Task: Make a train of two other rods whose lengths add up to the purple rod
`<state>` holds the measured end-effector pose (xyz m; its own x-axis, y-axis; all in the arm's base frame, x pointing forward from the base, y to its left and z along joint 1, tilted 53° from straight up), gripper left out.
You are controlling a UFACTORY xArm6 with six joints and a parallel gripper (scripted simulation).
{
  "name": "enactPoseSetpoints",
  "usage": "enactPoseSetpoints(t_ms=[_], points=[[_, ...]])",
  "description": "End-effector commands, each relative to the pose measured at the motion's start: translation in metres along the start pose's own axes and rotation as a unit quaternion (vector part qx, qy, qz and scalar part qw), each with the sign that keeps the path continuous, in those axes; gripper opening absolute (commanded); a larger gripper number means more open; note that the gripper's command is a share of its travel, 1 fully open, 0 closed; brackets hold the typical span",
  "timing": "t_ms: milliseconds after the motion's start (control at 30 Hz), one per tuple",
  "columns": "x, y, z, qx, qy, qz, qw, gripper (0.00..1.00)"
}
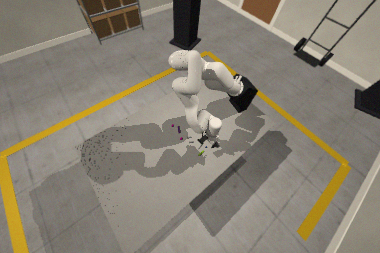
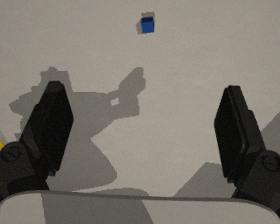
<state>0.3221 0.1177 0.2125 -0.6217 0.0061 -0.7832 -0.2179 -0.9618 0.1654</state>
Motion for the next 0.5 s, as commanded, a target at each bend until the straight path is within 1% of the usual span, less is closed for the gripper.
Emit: enactPoseSetpoints(t_ms=[0, 67, 133, 200, 300, 467], points=[[-0.0030, -0.0010, -0.0009, -0.001, 0.003, -0.084, 0.996, 1.00], [-0.0041, -0.0012, -0.0013, -0.001, 0.003, -0.113, 0.994, 1.00], [-0.0041, -0.0012, -0.0013, -0.001, 0.003, -0.113, 0.994, 1.00], [-0.0061, -0.0017, -0.0021, -0.002, 0.002, -0.167, 0.986, 1.00], [-0.0077, -0.0021, -0.0027, -0.002, 0.002, -0.207, 0.978, 1.00], [-0.0106, -0.0027, -0.0039, -0.002, 0.002, -0.283, 0.959, 1.00]])
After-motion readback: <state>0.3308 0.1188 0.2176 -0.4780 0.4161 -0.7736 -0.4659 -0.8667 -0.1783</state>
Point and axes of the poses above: the point where the finger pads meet when closed, its own z axis back along the fingers, its own y axis across the jaws, x = y × z, the point moved 10 cm from there along z, back along the fingers, and after that the axes turned 3 degrees about -z, right-handed, at the moved point
